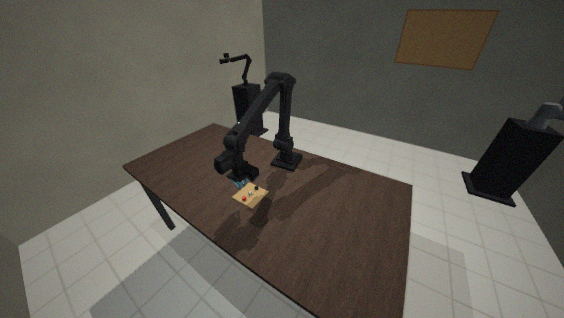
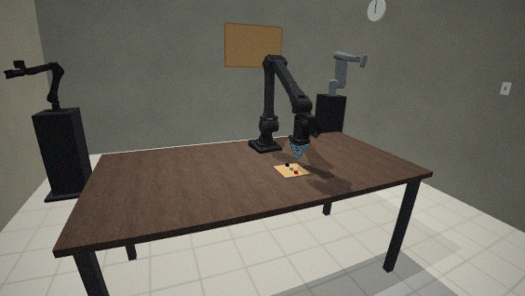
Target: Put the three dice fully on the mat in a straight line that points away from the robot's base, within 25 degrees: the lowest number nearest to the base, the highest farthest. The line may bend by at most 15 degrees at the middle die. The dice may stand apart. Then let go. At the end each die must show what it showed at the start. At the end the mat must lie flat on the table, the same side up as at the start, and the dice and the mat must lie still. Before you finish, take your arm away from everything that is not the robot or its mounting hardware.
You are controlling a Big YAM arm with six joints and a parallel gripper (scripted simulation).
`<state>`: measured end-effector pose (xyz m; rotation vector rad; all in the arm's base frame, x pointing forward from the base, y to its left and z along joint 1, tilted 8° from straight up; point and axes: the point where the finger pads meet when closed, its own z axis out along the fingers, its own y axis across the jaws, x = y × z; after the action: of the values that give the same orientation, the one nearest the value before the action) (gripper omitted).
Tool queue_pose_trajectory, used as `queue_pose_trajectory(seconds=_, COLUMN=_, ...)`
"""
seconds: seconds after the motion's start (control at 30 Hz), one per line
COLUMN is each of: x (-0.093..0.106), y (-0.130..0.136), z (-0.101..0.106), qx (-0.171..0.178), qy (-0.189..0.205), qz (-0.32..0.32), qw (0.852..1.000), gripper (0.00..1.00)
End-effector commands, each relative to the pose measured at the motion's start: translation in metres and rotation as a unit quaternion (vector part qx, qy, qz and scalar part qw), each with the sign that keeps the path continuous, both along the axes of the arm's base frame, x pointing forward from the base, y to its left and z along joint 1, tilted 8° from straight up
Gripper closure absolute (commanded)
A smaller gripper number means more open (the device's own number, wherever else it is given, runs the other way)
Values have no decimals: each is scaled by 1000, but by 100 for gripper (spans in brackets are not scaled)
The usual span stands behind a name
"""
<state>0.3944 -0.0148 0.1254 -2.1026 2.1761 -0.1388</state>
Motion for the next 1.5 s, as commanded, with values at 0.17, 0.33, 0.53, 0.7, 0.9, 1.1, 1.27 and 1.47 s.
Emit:
queue_pose_trajectory(seconds=0.17, x=-2, y=-3, z=8, qx=0, qy=7, qz=0, qw=1000, gripper=70)
queue_pose_trajectory(seconds=0.33, x=0, y=-3, z=8, qx=0, qy=4, qz=0, qw=1000, gripper=0)
queue_pose_trajectory(seconds=0.53, x=0, y=-3, z=8, qx=0, qy=4, qz=0, qw=1000, gripper=0)
queue_pose_trajectory(seconds=0.7, x=0, y=-3, z=8, qx=0, qy=4, qz=0, qw=1000, gripper=0)
queue_pose_trajectory(seconds=0.9, x=0, y=-3, z=8, qx=0, qy=3, qz=0, qw=1000, gripper=0)
queue_pose_trajectory(seconds=1.1, x=15, y=-4, z=48, qx=-2, qy=-34, qz=0, qw=999, gripper=0)
queue_pose_trajectory(seconds=1.27, x=12, y=-3, z=60, qx=-2, qy=-35, qz=1, qw=999, gripper=0)
queue_pose_trajectory(seconds=1.47, x=5, y=-5, z=94, qx=-3, qy=-36, qz=0, qw=999, gripper=0)
